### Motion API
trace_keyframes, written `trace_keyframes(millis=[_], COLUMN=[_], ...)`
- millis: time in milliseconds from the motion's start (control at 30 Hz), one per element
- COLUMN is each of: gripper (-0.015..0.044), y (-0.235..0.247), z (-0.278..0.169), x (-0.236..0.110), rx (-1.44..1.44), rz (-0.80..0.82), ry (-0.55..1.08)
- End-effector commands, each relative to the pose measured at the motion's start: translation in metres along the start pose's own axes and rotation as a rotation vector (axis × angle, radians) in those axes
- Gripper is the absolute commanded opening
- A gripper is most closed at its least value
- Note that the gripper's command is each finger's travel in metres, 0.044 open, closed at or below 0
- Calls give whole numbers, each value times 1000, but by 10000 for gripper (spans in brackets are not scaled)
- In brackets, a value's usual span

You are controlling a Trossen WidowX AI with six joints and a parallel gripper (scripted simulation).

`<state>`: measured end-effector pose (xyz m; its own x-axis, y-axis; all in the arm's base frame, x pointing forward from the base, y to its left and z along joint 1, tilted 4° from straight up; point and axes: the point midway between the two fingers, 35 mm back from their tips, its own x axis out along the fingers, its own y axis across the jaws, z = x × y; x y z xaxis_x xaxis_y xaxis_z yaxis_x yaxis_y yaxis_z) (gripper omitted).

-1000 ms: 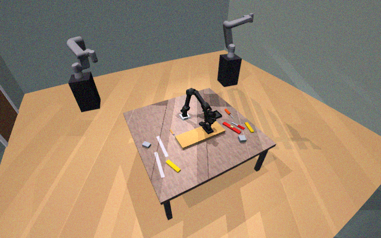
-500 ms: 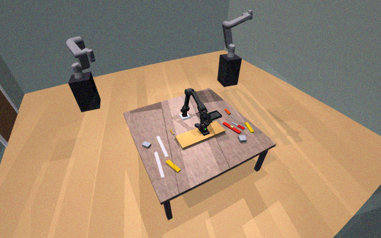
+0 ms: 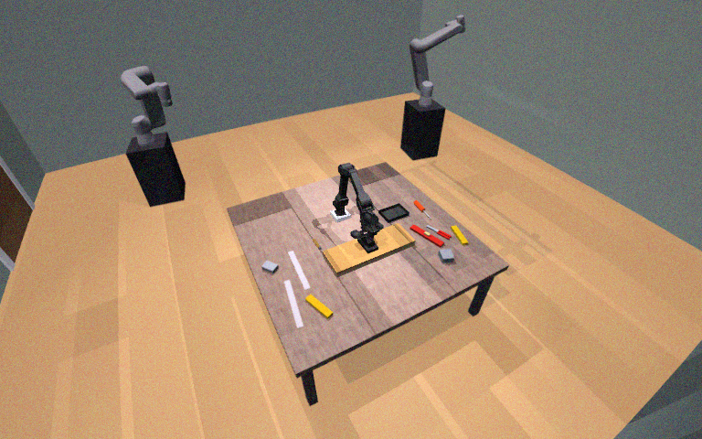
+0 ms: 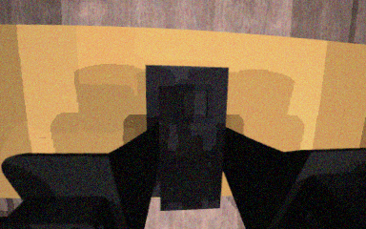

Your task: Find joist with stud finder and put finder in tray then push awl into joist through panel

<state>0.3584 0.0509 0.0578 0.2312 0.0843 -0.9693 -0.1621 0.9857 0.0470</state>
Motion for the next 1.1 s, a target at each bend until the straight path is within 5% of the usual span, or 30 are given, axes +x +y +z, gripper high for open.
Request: trace_keyframes(millis=[0,1067], gripper=[0,0], y=[-14,-125], z=[0,-1], x=[0,-1], rx=[2,0], rz=[-6,-15], ry=[0,0])
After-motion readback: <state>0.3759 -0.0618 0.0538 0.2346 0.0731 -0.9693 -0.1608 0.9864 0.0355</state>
